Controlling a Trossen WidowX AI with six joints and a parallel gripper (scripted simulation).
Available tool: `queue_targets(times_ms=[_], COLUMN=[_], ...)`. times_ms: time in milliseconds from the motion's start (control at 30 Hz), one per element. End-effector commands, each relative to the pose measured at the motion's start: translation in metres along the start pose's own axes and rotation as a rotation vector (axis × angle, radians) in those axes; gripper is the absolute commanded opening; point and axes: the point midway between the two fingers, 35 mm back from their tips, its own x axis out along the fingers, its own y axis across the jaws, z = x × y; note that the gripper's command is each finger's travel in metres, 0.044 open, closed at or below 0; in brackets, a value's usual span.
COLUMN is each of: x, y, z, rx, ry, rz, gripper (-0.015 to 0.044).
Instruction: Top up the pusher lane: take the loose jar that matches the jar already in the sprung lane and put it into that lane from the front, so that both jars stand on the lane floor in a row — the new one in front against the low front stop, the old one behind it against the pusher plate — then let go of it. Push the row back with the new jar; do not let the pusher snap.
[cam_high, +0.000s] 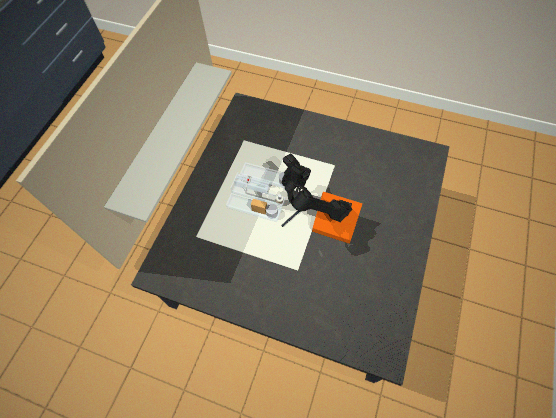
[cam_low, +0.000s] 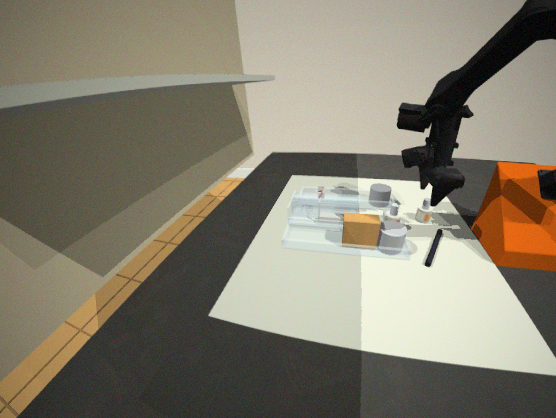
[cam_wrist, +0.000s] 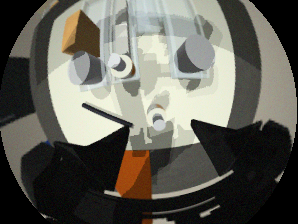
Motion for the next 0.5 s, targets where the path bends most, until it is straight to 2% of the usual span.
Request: queue_targets(times_ms=[0, 467], x=[0.014, 0.030], y=[0.002, 0.002], z=[-0.002, -0.002], rx=[0.008, 0.008], ry=[0.006, 0.006], rz=[0.008, 0.008], gripper=[0.0440, 0.0440])
